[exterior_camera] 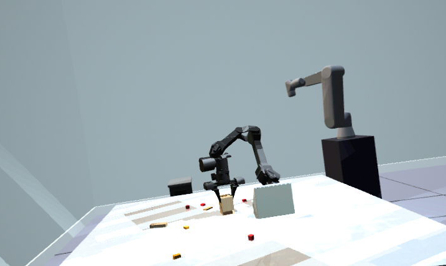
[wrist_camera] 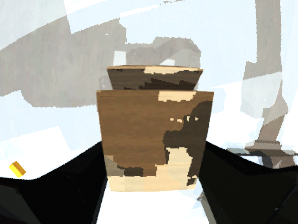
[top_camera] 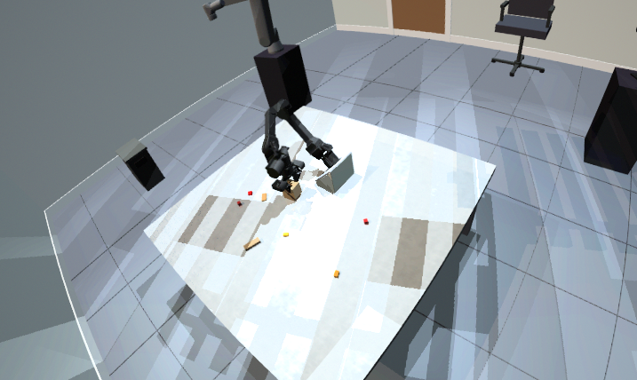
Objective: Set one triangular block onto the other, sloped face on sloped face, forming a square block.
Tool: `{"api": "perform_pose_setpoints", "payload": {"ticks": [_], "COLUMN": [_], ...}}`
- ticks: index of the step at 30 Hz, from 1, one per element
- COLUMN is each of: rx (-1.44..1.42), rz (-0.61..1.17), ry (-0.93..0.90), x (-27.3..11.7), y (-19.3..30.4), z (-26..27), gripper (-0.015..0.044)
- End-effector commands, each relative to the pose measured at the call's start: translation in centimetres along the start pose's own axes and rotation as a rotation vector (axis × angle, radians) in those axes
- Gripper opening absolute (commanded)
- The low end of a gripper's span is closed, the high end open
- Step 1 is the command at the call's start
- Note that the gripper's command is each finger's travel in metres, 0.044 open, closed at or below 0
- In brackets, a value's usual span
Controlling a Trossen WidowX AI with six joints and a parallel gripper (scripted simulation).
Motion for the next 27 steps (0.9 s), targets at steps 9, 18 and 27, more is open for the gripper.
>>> {"api": "perform_pose_setpoints", "payload": {"ticks": [9,18,27], "rx": [-0.002,-0.002,-0.002], "rz": [-0.005,-0.005,-0.006], "ry": [-0.005,-0.005,-0.005], "x": [0.7,1.2,1.6], "y": [-0.3,-0.6,-0.7], "z": [0.0,0.0,0.0], "gripper": [0.0000,0.0000,0.0000]}}
Point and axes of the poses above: the point midway between the two fingers, 35 mm back from their tips, its own x axis out along the fingers, its own z axis across the jaws, y = z × x, the point moved 9 cm from there along -x, back along the fingers, and after that the axes turned 7 degrees about x, right-handed, at the moved point
